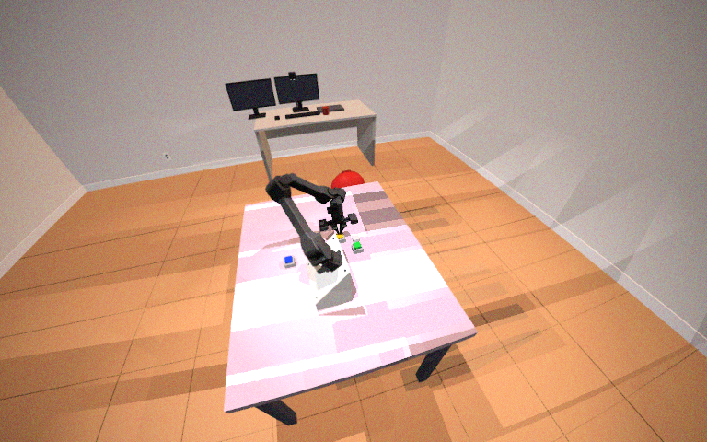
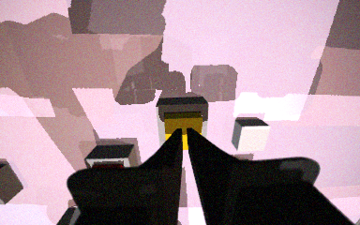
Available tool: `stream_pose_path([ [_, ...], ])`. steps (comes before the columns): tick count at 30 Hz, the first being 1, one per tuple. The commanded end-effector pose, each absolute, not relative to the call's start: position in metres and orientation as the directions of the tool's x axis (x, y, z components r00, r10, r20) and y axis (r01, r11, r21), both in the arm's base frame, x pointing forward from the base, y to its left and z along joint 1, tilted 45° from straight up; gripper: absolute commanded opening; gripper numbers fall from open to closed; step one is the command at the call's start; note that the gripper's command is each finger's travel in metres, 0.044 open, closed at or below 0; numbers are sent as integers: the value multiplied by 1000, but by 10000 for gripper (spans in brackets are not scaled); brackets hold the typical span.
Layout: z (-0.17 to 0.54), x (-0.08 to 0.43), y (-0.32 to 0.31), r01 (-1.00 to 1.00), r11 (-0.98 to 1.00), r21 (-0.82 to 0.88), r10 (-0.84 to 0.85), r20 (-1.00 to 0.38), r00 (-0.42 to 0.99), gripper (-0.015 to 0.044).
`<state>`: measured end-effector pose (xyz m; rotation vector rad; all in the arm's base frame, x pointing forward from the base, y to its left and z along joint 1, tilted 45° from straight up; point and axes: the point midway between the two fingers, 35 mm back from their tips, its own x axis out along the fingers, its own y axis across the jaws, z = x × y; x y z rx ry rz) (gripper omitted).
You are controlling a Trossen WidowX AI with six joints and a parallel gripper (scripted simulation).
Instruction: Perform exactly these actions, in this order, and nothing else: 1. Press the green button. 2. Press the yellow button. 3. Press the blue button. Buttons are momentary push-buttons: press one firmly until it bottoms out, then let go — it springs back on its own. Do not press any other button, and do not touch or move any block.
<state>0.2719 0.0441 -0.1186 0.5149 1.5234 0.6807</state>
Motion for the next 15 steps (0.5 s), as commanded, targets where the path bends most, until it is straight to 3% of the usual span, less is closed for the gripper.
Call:
stream_pose_path([
  [1, -124, 267, 49, -66, 714, 697, 693, -717, -77, 20],
  [15, -127, 267, 52, -66, 714, 697, 693, -717, -77, 20],
])
